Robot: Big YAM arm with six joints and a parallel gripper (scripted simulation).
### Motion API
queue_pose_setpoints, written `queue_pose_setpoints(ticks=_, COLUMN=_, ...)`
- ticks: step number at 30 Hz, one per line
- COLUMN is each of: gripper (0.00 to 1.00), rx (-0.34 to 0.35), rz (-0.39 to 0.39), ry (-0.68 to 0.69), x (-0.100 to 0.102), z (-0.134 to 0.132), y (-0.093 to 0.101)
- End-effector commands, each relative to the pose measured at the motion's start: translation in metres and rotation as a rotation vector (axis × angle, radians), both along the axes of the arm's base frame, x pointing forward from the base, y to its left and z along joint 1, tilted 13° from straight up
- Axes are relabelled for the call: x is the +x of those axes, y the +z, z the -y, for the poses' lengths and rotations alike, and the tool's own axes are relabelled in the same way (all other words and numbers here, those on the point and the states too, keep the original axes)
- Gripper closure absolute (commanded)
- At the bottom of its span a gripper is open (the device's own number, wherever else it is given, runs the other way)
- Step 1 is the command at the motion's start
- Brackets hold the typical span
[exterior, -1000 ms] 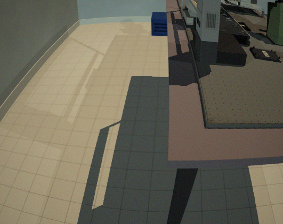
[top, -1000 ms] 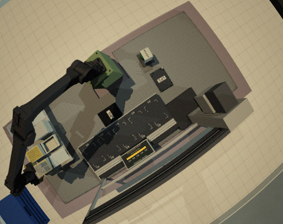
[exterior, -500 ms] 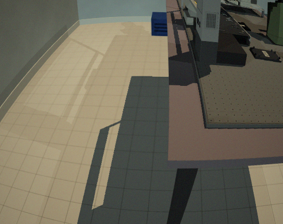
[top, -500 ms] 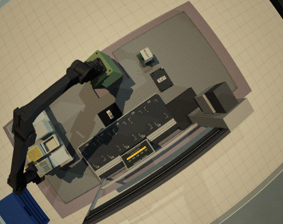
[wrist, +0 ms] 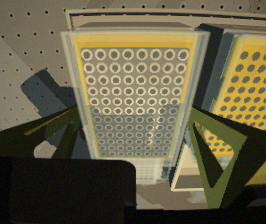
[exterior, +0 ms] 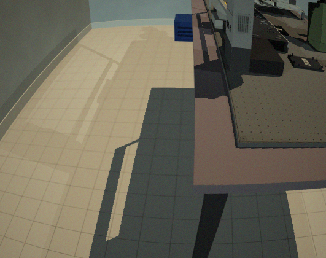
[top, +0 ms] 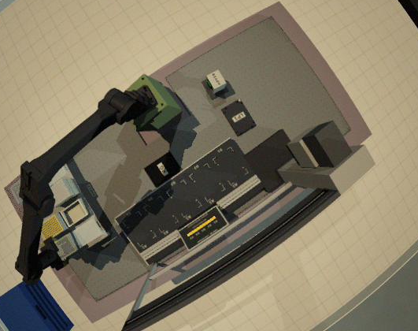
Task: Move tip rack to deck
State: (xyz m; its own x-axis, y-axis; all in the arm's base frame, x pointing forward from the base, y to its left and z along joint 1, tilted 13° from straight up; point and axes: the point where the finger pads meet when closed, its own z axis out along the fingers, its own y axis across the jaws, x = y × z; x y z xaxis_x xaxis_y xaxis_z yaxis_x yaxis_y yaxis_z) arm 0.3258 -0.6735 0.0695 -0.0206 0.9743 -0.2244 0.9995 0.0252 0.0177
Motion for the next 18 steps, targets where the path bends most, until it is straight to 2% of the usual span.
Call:
queue_pose_setpoints(ticks=1, gripper=0.0, rx=-0.023, rz=0.013, ry=-0.001, x=-0.002, z=0.012, y=-0.002)
queue_pose_setpoints(ticks=3, gripper=0.0, rx=-0.016, rz=0.01, ry=0.0, x=-0.003, z=0.011, y=-0.008)
queue_pose_setpoints(ticks=6, gripper=0.0, rx=-0.012, rz=0.008, ry=0.0, x=-0.002, z=0.01, y=-0.007)
queue_pose_setpoints(ticks=7, gripper=0.0, rx=-0.049, rz=0.026, ry=0.002, x=0.006, z=0.012, y=0.021)
queue_pose_setpoints(ticks=17, gripper=0.0, rx=-0.049, rz=0.026, ry=0.002, x=0.006, z=0.012, y=0.021)
queue_pose_setpoints(ticks=18, gripper=1.0, rx=-0.049, rz=0.026, ry=0.002, x=0.006, z=0.012, y=0.021)
